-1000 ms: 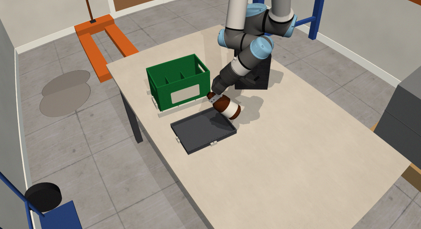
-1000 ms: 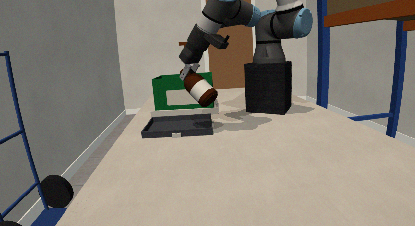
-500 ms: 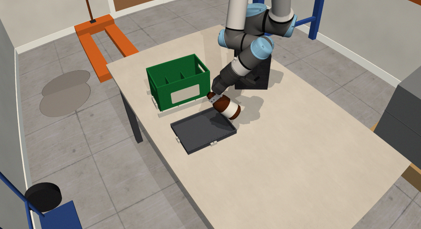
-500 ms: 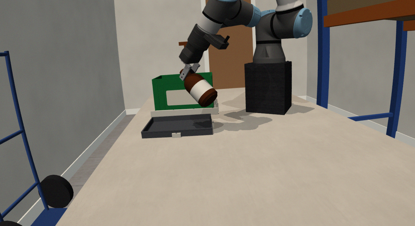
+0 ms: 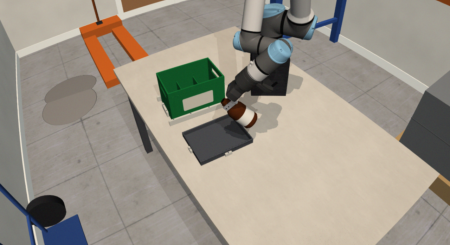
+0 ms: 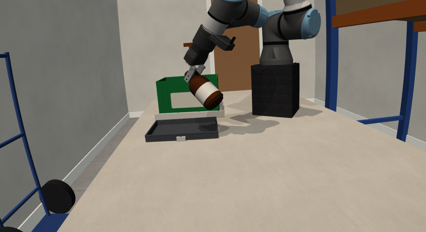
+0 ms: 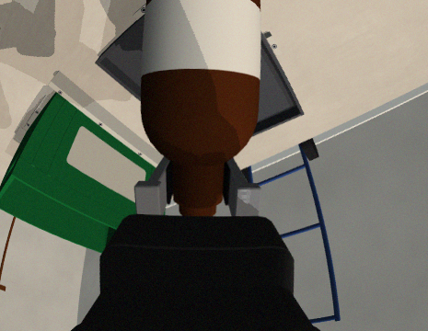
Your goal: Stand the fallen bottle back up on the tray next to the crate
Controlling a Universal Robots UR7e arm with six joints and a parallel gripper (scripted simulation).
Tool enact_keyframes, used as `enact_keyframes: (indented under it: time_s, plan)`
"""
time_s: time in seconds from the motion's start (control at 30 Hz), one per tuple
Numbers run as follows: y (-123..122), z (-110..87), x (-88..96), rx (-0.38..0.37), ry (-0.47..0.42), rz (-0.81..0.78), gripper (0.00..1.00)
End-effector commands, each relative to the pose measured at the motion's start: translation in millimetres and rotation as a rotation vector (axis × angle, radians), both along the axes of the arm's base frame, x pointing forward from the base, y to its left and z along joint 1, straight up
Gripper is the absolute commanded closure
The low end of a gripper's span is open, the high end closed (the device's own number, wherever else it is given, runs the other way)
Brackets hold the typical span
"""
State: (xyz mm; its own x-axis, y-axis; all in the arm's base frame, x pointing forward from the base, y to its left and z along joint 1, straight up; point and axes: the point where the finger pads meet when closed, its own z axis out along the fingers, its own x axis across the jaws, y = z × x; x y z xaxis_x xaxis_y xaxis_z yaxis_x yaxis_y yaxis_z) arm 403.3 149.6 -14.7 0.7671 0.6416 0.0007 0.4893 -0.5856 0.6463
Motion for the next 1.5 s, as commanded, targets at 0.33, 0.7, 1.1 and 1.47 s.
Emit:
enact_keyframes:
  time_s: [0.33,0.7,1.1,1.47]
  plan:
    - [0.1,0.5,0.4,0.000,-0.002,0.000,1.00]
    - [-0.1,0.1,0.5,-0.017,-0.014,0.000,1.00]
    - [-0.1,-0.6,0.5,-0.071,-0.057,-0.001,1.00]
    - [0.4,-0.4,0.1,-0.114,-0.096,-0.001,1.00]
